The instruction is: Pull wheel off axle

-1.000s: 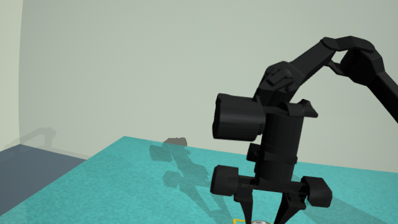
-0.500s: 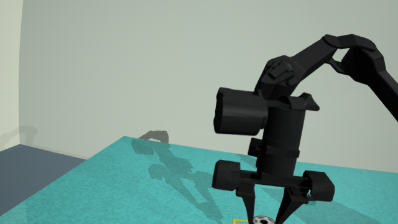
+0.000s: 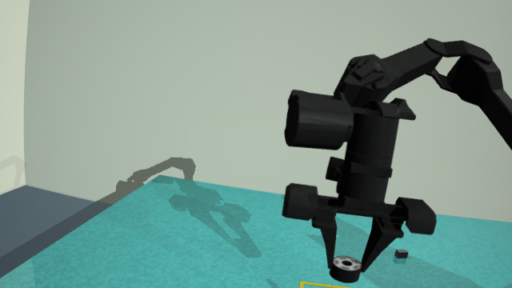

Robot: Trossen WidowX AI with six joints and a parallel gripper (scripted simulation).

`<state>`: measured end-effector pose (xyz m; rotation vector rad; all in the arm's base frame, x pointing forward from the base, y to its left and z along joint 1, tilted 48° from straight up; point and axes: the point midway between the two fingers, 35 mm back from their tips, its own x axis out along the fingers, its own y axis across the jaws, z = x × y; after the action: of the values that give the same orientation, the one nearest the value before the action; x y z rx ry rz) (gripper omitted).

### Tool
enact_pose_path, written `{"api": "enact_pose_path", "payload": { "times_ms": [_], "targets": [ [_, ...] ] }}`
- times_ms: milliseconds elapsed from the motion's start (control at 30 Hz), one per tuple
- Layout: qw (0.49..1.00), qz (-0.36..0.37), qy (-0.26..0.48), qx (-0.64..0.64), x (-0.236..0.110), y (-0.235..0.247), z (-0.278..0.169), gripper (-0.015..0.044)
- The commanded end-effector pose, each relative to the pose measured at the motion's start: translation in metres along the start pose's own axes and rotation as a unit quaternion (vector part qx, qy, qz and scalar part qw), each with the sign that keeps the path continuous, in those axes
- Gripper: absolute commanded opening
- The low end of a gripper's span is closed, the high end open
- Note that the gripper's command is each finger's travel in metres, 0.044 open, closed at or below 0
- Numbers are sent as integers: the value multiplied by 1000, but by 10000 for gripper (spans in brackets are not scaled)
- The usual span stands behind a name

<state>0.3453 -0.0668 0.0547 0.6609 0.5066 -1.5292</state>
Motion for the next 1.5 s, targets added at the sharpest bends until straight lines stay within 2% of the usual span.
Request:
{"api": "enact_pose_path", "payload": {
  "times_ms": [0,567,767,1133,1467],
  "targets": [
    [1000,0,-1,1,-1,-7,18,0],
    [1000,-1,-2,2,-5,-45,79,0],
    [1000,-2,-3,2,-3,-49,84,0],
    [1000,-2,-2,2,23,-48,83,0],
    [1000,-2,-2,3,73,-47,83,0]
  ]
}}
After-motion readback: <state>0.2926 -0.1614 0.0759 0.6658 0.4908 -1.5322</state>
